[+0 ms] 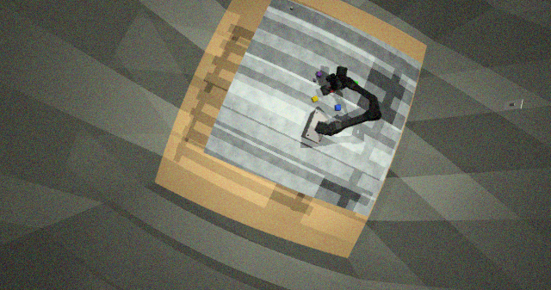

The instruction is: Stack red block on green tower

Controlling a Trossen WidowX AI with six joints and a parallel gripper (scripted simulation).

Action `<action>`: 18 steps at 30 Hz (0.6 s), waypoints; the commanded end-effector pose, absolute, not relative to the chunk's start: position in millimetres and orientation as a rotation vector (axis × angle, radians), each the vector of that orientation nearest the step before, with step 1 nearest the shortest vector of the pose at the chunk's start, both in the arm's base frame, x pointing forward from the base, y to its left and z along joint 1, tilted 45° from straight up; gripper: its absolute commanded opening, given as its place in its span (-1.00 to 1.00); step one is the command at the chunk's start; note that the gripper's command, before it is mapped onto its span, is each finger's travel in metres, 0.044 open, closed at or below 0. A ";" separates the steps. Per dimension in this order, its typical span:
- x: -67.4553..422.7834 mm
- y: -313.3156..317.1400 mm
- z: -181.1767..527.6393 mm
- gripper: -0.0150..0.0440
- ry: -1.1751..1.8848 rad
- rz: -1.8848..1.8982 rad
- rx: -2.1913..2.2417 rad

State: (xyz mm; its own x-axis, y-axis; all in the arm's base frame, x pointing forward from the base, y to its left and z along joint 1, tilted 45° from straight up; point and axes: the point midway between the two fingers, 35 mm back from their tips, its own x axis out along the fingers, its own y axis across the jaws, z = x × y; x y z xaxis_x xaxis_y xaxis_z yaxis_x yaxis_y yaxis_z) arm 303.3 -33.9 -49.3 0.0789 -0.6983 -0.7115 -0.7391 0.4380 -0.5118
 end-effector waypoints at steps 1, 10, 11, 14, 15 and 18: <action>302.7 -34.6 -49.5 1.00 1.636 0.050 -1.284; 302.7 -34.4 -49.3 0.56 1.636 0.050 -1.284; 302.7 -34.4 -49.3 0.47 1.636 0.050 -1.284; 302.7 -34.4 -49.3 0.20 1.636 0.050 -1.284; 302.7 -34.4 -49.3 0.11 1.636 0.050 -1.284; 302.7 -34.4 -49.3 -0.02 1.636 0.050 -1.284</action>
